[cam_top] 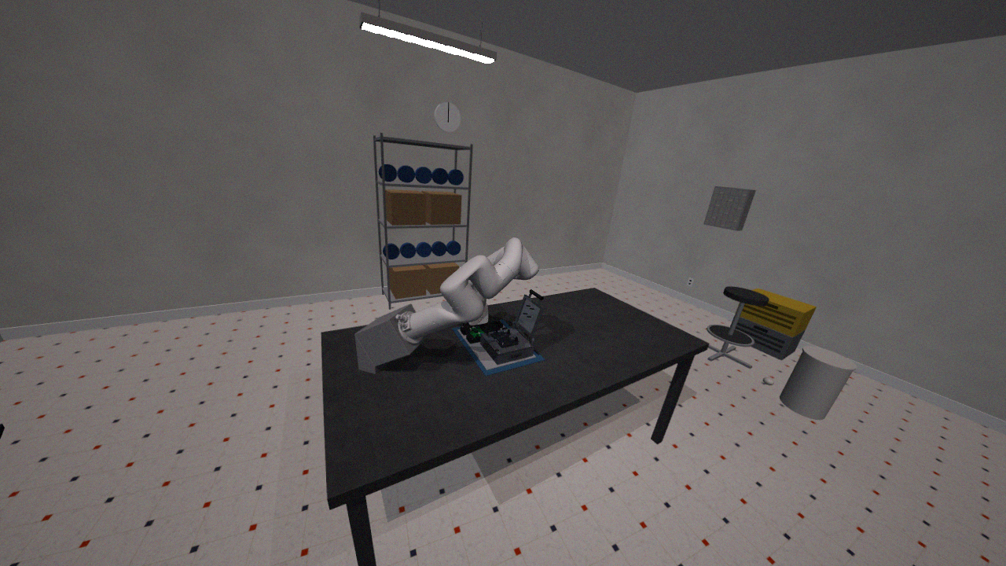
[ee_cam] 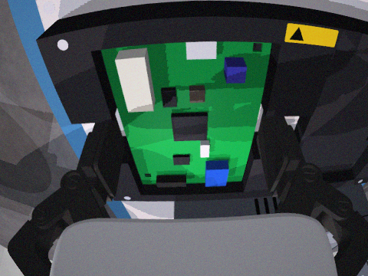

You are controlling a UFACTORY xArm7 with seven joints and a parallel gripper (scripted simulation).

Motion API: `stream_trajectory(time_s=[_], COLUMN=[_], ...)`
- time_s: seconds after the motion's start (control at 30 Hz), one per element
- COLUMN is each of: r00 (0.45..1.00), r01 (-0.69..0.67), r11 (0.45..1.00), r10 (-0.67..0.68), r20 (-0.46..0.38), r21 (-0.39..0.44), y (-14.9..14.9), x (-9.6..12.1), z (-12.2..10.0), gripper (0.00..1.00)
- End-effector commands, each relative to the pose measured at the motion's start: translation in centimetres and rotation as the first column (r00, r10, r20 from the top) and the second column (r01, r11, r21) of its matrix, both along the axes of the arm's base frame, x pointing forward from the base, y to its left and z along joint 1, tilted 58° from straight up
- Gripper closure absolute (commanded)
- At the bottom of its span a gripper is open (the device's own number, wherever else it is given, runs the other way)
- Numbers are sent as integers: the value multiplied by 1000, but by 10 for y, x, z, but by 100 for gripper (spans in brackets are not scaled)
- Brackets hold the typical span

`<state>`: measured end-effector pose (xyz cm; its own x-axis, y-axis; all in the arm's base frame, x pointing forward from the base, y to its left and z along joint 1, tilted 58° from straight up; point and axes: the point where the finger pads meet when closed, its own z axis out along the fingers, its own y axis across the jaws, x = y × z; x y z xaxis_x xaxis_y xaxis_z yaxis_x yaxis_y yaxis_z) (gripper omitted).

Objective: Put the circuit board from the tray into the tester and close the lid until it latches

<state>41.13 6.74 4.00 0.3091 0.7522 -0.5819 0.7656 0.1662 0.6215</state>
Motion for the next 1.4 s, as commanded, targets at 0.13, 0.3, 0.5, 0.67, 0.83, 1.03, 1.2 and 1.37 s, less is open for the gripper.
stream_trajectory(time_s=[0.13,0.3,0.5,0.67,0.83,1.03,1.2,1.37], r00=[1000,1000,1000,1000,1000,1000,1000,1000], r01=[-3,-3,-3,-3,-3,-3,-3,-3], r11=[1000,1000,1000,1000,1000,1000,1000,1000], r10=[3,3,3,3,3,3,3,3], r20=[0,0,0,0,0,0,0,0], r21=[2,2,2,2,2,2,2,2], y=[2,2,2,2,2,2,2,2], x=[0,0,0,0,0,0,0,0], z=[0,0,0,0,0,0,0,0], gripper=[11,11,11,15,15,19,19,19])
